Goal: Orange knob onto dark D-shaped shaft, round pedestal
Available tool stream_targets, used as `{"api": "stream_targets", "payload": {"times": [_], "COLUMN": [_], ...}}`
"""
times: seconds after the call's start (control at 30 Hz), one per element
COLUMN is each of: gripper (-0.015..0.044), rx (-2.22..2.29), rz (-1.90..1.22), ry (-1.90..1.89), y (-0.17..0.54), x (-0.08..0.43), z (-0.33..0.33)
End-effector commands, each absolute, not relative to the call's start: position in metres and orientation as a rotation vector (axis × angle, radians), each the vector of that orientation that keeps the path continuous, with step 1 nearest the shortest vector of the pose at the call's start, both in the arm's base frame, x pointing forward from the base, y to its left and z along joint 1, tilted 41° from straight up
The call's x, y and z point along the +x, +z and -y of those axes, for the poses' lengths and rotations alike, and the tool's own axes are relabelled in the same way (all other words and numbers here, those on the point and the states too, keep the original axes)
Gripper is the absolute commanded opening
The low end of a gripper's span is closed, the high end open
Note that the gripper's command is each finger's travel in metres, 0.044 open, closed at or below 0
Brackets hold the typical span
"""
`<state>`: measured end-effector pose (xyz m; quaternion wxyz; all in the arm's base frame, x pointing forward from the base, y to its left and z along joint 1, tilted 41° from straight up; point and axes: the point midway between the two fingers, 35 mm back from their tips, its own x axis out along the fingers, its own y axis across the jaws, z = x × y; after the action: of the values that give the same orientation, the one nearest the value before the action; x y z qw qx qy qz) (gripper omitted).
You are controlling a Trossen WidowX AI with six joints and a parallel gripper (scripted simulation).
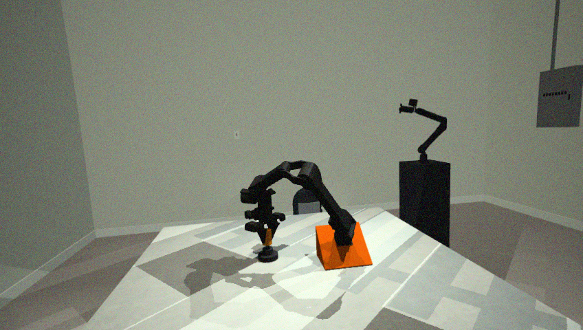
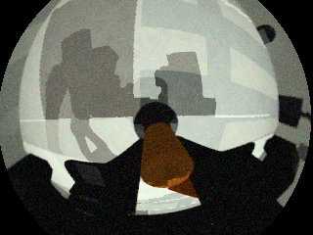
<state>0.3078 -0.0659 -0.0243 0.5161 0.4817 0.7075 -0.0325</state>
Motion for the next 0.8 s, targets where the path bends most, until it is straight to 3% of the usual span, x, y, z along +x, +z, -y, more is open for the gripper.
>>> {"api": "stream_targets", "payload": {"times": [0.0,0.77], "gripper": [0.0000,0.0000], "rx": [1.159,1.157], "rz": [-1.695,-1.695], "ry": [-0.086,-0.082], "y": [-0.025,-0.040], "x": [0.307,0.308], "z": [0.067,0.053]}}
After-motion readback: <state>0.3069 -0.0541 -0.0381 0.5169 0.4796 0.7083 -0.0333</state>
